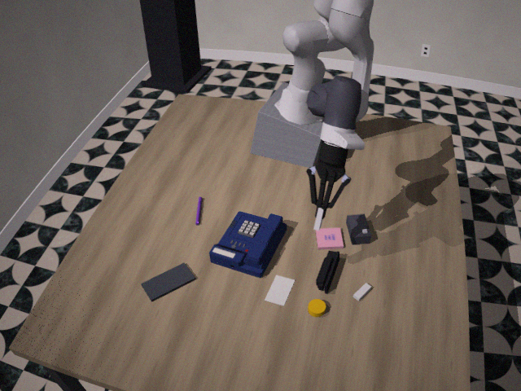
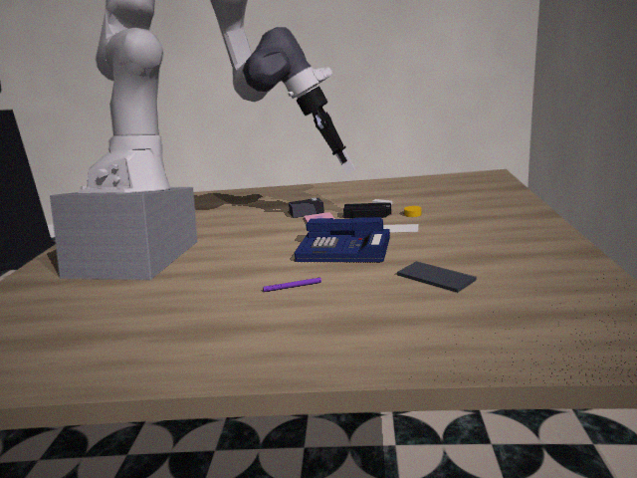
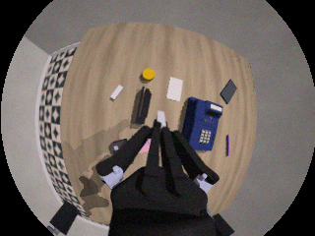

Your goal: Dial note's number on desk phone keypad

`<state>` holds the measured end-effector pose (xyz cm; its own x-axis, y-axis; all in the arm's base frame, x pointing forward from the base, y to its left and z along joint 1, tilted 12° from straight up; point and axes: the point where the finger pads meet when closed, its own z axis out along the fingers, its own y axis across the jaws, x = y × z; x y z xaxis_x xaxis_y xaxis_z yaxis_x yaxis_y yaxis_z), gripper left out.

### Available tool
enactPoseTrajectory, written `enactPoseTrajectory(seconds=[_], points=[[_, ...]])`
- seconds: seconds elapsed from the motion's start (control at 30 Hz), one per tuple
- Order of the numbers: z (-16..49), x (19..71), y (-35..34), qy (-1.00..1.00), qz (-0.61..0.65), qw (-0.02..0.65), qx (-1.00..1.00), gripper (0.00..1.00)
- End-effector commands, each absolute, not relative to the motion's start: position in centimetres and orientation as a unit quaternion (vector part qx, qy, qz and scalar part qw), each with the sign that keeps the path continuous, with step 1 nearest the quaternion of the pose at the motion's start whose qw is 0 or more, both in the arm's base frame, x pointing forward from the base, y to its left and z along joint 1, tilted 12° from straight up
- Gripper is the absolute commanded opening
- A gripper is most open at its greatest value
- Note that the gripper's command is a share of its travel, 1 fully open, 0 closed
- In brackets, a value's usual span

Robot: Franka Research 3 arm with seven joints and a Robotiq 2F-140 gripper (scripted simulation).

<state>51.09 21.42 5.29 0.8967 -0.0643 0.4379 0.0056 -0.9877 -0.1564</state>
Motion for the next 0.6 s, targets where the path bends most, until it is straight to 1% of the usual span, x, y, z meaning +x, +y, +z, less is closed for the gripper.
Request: enactPoseTrajectory(seconds=[0.0, 0.1, 0.57], points=[[7.8, 51.6, 23.1, 0.047, -0.300, 0.088, -0.949, 0.00], [7.9, 51.5, 23.0, 0.048, -0.303, 0.092, -0.947, 0.00], [3.5, 50.5, 12.7, 0.048, -0.303, 0.092, -0.947, 0.00]])
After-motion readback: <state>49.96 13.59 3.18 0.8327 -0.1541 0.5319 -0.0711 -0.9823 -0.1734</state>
